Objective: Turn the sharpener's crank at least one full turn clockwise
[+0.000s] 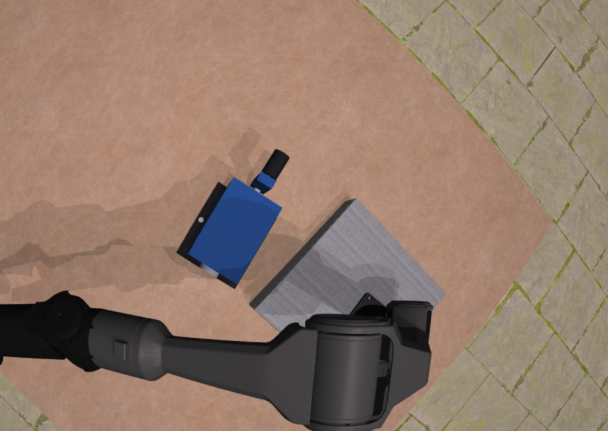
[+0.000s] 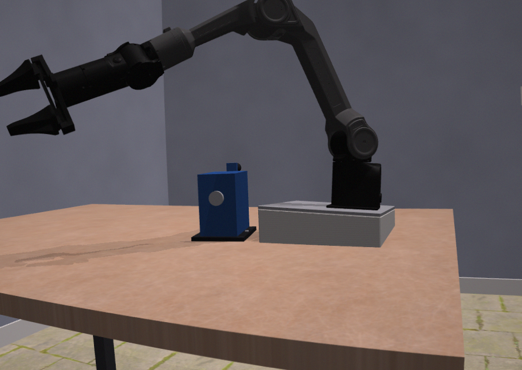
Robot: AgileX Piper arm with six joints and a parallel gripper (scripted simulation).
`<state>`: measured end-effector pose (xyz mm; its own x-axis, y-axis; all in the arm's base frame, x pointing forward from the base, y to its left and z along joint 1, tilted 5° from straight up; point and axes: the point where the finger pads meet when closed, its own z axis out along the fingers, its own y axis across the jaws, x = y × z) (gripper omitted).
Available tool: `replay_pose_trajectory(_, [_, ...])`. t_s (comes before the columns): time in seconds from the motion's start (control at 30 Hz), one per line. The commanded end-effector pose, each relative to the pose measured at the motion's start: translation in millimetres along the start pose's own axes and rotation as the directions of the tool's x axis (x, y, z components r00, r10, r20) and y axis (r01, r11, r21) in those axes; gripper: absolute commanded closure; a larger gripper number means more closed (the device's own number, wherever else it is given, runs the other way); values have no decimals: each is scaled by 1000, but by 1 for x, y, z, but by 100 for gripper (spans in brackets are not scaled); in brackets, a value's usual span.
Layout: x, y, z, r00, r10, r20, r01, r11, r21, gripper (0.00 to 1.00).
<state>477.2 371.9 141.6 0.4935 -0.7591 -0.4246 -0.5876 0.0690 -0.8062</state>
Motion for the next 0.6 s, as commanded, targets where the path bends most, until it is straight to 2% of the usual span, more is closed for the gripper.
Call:
replay_pose_trajectory(0.0, [-1, -1, 0, 1000, 0, 1, 0, 1000, 2, 0])
replay_pose_trajectory(0.53, [-1, -1, 0, 1000, 0, 1, 0, 1000, 2, 0])
replay_pose_trajectory(0.57, [-4, -7, -3, 1000, -1, 2, 1, 1000, 7, 31])
